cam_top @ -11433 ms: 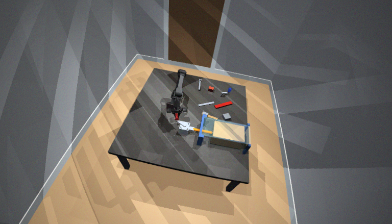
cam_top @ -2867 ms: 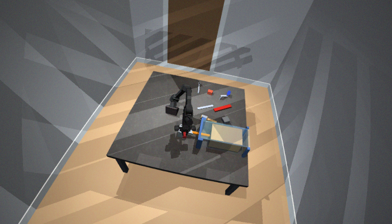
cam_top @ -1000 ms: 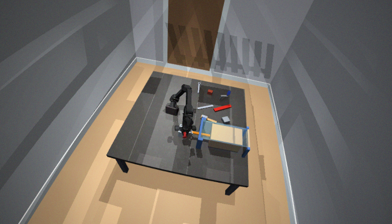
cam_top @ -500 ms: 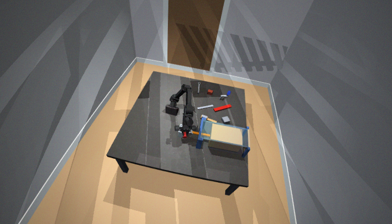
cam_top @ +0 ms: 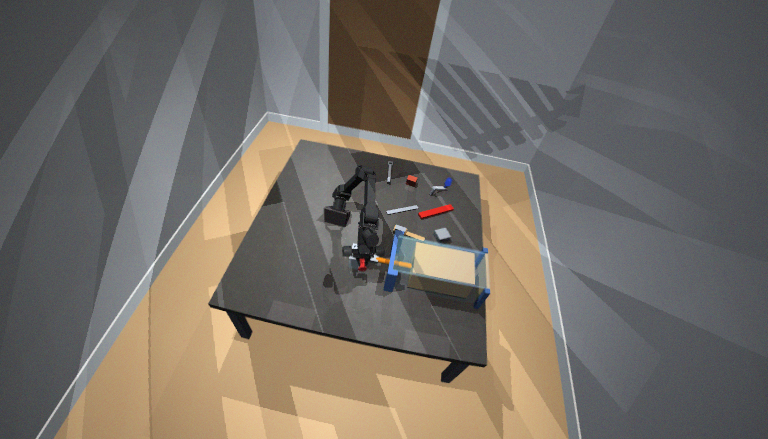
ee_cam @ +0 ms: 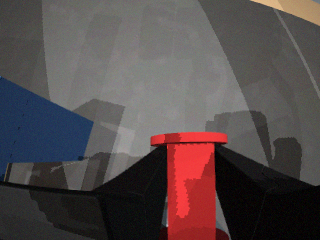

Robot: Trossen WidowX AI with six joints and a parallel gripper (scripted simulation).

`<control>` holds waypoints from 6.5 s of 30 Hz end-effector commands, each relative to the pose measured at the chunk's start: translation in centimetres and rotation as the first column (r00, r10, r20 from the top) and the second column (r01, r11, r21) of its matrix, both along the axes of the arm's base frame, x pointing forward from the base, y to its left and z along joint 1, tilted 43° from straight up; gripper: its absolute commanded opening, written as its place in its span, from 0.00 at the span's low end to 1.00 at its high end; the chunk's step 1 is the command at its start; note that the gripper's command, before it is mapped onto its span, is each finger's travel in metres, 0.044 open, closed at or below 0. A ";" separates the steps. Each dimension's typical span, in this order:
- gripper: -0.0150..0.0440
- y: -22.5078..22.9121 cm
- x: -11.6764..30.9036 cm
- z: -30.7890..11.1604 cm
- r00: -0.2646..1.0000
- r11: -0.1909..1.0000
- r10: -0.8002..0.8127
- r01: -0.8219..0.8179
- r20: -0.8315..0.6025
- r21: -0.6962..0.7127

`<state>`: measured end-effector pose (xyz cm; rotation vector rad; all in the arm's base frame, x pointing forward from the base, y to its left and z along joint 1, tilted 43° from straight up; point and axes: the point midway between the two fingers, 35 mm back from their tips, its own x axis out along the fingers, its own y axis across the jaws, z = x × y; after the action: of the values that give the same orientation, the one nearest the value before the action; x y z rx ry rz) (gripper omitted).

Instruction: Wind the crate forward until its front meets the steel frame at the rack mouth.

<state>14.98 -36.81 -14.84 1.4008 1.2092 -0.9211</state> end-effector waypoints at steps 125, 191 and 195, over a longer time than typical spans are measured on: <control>0.25 4.3 7.4 3.2 0.997 0.998 0.039 -0.042 0.064 0.045; 0.25 9.6 8.6 7.7 0.997 0.998 0.038 -0.042 0.064 0.051; 0.25 9.9 8.5 8.0 0.997 0.998 0.038 -0.042 0.064 0.051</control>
<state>23.47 -29.51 -6.80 1.3843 1.1638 -0.8560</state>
